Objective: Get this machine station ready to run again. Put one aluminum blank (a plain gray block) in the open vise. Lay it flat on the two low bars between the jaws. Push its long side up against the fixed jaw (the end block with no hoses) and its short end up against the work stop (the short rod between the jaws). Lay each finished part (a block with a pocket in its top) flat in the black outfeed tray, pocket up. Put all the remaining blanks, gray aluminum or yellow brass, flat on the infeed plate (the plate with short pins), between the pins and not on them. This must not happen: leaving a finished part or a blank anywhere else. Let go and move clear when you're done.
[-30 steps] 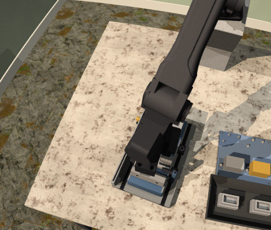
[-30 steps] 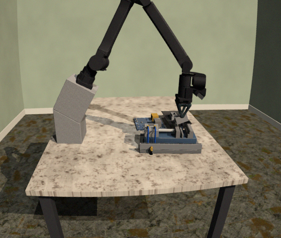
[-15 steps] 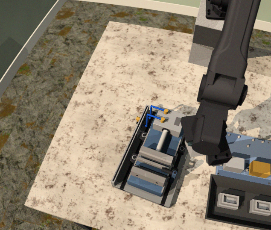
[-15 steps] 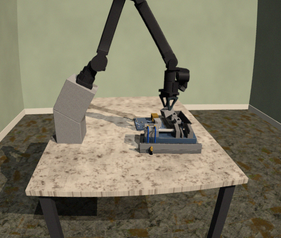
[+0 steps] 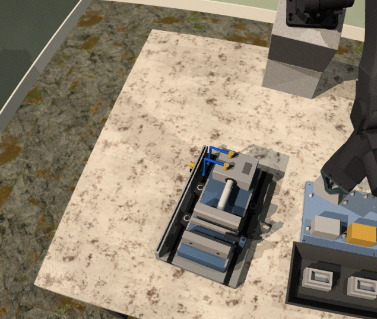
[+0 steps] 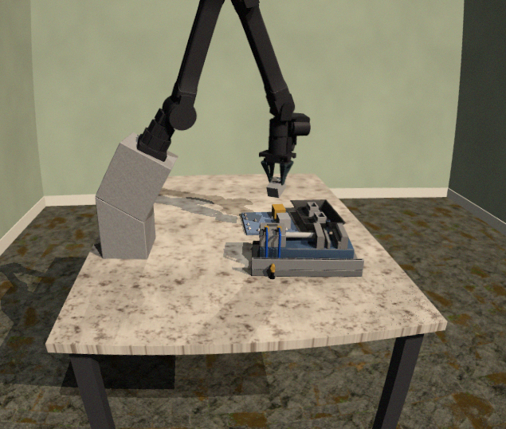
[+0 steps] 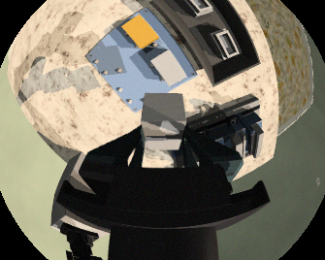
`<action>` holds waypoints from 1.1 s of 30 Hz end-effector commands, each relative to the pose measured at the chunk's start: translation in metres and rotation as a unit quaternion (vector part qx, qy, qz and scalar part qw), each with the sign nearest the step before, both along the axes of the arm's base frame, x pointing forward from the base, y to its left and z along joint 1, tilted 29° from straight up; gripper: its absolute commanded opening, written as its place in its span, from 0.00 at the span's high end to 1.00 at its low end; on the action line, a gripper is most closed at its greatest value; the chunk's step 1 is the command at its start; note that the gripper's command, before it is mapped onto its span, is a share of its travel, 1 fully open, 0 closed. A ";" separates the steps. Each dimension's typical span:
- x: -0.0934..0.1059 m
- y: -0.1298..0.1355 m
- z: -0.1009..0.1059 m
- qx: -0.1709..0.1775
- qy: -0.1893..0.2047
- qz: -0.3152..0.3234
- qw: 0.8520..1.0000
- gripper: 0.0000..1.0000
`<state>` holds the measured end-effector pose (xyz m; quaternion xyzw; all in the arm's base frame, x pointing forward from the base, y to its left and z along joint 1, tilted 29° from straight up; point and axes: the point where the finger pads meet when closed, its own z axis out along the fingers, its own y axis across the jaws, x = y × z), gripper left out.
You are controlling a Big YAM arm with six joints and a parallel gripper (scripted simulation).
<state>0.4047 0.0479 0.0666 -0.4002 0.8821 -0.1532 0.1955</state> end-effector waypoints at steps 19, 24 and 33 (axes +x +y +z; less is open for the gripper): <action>-0.023 0.129 -0.021 -0.126 0.019 0.255 0.958 1.00; -0.024 0.137 -0.017 -0.131 0.015 0.267 0.955 1.00; -0.021 0.132 -0.013 -0.130 0.012 0.261 0.956 1.00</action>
